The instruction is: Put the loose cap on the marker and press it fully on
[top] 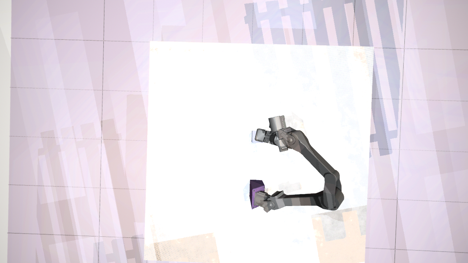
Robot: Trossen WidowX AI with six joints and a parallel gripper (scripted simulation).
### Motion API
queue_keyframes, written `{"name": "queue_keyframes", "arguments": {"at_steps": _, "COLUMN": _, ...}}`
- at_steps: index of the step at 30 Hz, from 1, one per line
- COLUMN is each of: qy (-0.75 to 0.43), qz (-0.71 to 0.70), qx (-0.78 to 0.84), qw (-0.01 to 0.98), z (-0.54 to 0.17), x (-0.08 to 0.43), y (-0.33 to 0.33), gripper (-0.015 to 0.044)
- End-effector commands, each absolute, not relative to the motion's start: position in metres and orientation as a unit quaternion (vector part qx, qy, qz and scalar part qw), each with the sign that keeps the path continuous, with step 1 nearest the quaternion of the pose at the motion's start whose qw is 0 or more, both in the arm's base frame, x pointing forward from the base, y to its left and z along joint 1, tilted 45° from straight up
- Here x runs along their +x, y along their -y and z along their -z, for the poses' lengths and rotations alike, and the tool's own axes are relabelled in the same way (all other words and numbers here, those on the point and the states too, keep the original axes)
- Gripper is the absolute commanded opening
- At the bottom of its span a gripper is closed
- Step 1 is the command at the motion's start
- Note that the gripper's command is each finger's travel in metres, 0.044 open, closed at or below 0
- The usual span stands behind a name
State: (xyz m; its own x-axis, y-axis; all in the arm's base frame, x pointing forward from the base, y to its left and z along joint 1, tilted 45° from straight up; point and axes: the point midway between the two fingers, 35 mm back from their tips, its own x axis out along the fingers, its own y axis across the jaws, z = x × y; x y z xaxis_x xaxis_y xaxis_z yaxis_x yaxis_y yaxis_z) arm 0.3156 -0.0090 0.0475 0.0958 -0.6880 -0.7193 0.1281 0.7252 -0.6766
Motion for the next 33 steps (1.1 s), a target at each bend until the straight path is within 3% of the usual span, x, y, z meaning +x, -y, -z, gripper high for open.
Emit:
{"name": "queue_keyframes", "arguments": {"at_steps": 1, "qy": -0.609, "qz": 0.289, "qx": -0.228, "qw": 0.703, "z": -0.042, "x": 0.316, "y": -0.005, "gripper": 0.0}}
{"name": "queue_keyframes", "arguments": {"at_steps": 16, "qy": -0.607, "qz": 0.294, "qx": -0.231, "qw": 0.702, "z": -0.027, "x": 0.308, "y": -0.057, "gripper": 0.0}}
{"name": "queue_keyframes", "arguments": {"at_steps": 33, "qy": -0.606, "qz": 0.294, "qx": -0.231, "qw": 0.702, "z": -0.014, "x": 0.31, "y": -0.045, "gripper": 0.0}}
